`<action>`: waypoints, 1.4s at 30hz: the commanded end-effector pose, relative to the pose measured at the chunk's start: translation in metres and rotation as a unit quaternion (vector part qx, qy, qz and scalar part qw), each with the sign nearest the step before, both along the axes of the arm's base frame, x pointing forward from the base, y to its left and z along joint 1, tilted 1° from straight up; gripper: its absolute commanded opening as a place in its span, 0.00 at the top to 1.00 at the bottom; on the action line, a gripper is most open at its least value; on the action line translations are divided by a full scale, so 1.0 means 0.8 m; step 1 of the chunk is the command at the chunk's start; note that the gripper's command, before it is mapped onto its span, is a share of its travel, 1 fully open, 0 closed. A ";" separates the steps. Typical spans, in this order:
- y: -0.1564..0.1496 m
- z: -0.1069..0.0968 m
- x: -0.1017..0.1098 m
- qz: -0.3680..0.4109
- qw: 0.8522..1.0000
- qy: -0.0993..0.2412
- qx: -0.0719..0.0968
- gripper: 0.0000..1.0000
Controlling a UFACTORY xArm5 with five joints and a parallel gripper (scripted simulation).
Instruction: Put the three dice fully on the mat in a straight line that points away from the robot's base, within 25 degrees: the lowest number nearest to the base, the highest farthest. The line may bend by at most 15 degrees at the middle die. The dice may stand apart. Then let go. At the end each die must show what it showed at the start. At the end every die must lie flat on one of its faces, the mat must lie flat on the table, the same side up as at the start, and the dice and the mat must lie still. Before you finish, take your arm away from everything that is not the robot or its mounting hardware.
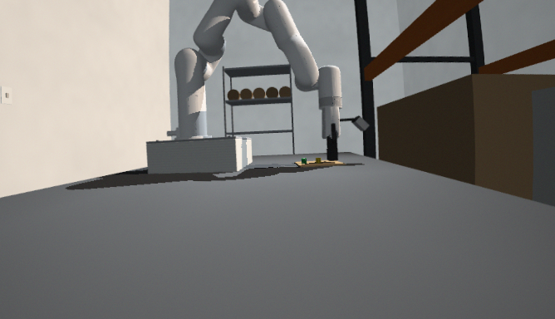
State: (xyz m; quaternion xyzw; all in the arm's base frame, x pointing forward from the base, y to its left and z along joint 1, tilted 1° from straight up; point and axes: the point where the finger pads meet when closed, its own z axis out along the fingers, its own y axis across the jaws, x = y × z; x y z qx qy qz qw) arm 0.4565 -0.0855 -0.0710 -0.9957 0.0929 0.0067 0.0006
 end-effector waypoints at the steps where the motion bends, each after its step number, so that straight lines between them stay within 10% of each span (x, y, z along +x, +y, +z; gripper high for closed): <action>1: 0.000 0.001 0.002 0.000 1.000 -0.002 0.000 0.89; 42: -0.001 -0.003 0.002 0.000 1.000 -0.002 0.000 0.89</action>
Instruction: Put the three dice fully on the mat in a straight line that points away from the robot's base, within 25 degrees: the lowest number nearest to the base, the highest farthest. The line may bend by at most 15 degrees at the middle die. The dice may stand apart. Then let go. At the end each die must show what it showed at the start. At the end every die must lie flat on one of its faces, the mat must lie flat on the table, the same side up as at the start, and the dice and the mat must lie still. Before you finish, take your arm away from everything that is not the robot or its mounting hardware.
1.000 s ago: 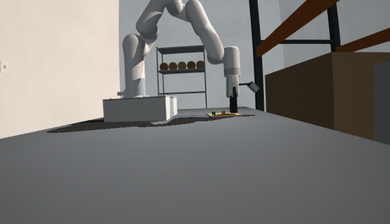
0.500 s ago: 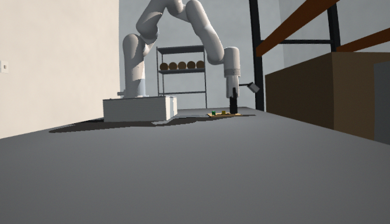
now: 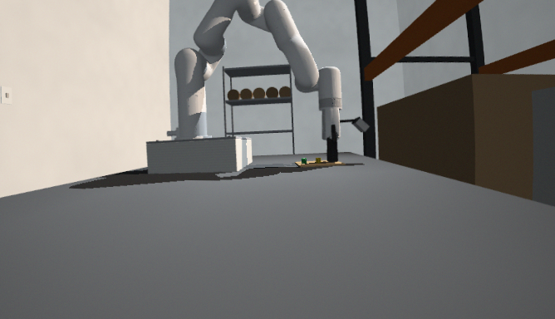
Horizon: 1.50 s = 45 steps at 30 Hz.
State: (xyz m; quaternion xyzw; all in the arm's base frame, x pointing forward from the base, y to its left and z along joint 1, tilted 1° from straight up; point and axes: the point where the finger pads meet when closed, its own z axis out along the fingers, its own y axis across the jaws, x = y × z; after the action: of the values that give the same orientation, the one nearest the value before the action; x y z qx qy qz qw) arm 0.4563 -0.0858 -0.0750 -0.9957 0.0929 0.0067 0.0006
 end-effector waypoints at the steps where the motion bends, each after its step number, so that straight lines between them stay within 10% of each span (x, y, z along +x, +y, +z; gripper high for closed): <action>1: 0.000 0.001 0.002 0.000 1.000 -0.002 0.000 0.89; 45: 0.000 0.002 0.002 0.000 1.000 -0.002 0.000 0.69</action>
State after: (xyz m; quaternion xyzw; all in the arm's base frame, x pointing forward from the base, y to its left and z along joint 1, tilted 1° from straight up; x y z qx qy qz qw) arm 0.4563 -0.0858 -0.0749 -0.9957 0.0929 0.0067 0.0006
